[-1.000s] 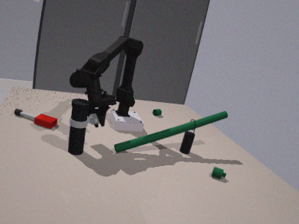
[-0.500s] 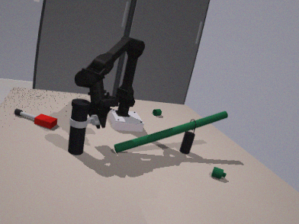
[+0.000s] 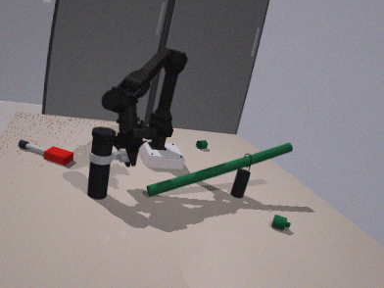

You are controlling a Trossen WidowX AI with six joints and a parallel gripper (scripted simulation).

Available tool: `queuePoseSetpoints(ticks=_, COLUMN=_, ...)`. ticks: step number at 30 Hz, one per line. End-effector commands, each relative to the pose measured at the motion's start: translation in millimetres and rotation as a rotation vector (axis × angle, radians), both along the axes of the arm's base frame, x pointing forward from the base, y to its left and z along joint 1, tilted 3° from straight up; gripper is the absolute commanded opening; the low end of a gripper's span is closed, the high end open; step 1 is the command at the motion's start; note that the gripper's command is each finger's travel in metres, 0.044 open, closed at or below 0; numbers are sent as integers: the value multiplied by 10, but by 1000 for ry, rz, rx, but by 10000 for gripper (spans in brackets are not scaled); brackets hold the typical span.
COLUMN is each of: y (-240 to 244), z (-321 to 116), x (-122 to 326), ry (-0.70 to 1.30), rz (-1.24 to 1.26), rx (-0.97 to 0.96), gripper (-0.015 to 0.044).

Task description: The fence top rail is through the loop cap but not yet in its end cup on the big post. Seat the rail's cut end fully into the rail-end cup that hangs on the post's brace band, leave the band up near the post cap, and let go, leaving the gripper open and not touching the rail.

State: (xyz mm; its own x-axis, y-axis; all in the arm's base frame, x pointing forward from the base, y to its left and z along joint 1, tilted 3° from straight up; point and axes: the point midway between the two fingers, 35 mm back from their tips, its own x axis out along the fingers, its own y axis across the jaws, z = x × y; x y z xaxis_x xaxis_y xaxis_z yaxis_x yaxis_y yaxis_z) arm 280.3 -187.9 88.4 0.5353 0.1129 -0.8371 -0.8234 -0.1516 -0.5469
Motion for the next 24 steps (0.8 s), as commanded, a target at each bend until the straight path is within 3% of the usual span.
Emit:
queuePoseSetpoints(ticks=1, y=4, z=13, x=43, ry=-3, rz=-45, rx=-6, gripper=0)
queuePoseSetpoints(ticks=24, y=15, z=25, x=199, ry=-2, rz=-213, rx=5, gripper=0)
